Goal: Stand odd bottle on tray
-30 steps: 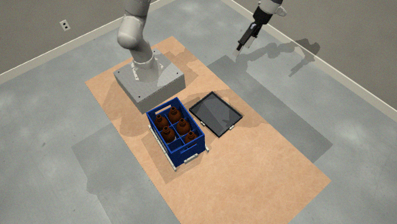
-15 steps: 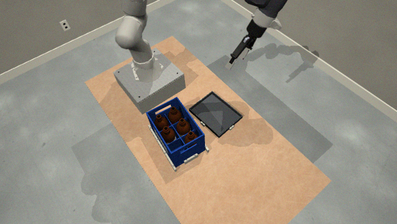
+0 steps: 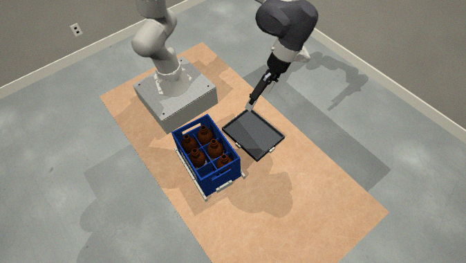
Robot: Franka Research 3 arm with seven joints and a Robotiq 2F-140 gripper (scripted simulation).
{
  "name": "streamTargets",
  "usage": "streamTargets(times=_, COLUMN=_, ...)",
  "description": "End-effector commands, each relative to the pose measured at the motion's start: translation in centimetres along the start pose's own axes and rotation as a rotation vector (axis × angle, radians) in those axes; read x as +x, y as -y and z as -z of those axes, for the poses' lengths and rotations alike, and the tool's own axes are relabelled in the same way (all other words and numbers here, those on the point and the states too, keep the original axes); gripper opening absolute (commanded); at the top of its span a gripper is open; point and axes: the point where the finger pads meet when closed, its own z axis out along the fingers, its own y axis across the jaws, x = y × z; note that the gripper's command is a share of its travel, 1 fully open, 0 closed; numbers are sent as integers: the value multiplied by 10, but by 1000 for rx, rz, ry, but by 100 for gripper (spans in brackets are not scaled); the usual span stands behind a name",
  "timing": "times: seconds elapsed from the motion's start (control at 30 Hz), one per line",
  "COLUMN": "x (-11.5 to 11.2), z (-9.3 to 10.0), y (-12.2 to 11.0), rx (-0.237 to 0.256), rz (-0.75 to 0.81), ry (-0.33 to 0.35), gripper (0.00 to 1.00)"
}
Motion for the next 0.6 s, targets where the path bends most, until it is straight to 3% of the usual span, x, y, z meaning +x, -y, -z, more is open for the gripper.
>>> streamTargets(times=0.0, x=10, z=-12, y=-26, rx=35, rz=153, ry=-58, gripper=100)
streamTargets(times=0.1, x=6, z=-25, y=-49, rx=52, rz=171, ry=-69, gripper=100)
streamTargets(times=0.17, x=6, z=-25, y=-49, rx=52, rz=171, ry=-69, gripper=100)
streamTargets(times=0.3, x=-5, z=-49, y=-87, rx=82, rz=202, ry=-90, gripper=100)
streamTargets(times=0.57, x=-23, z=-81, y=-128, rx=120, rz=241, ry=-123, gripper=100)
